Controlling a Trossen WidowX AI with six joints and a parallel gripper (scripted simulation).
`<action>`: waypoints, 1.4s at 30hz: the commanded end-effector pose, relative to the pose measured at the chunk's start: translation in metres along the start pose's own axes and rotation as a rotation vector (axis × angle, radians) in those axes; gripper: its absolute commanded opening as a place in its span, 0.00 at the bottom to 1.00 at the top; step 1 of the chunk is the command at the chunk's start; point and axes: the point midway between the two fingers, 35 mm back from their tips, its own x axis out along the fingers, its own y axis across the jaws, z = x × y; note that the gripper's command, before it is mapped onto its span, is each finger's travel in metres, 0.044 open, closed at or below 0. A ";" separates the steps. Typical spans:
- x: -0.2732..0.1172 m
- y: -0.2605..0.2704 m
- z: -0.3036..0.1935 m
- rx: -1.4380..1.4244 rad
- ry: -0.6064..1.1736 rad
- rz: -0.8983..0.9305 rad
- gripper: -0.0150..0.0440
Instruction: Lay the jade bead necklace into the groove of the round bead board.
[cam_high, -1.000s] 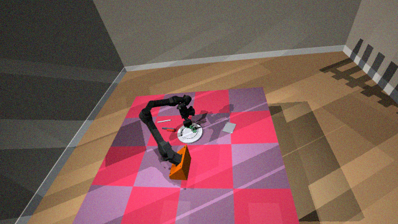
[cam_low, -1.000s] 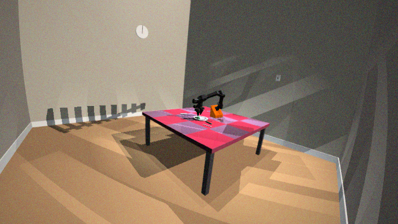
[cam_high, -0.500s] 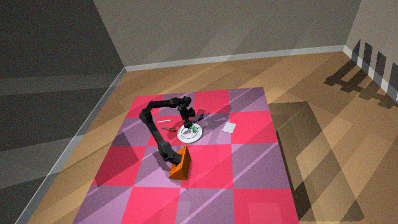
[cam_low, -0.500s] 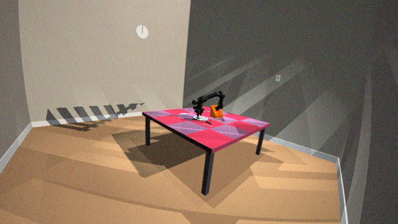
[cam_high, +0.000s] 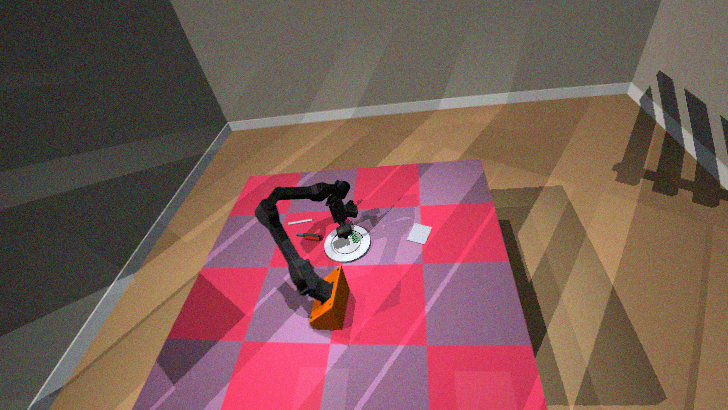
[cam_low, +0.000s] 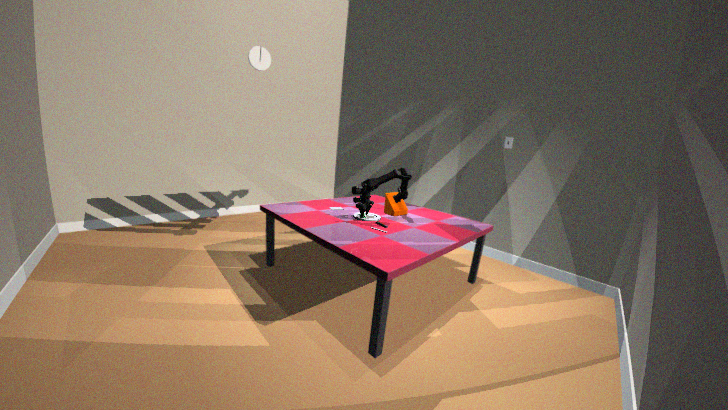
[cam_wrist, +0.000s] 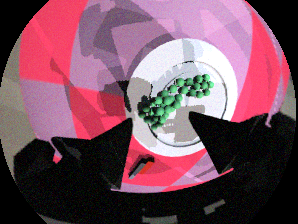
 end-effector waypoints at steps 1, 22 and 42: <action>-0.001 0.000 0.000 0.000 -0.001 0.001 0.72; -0.001 0.000 0.000 0.000 -0.001 0.001 0.25; -0.008 -0.002 -0.001 0.005 0.003 0.003 0.25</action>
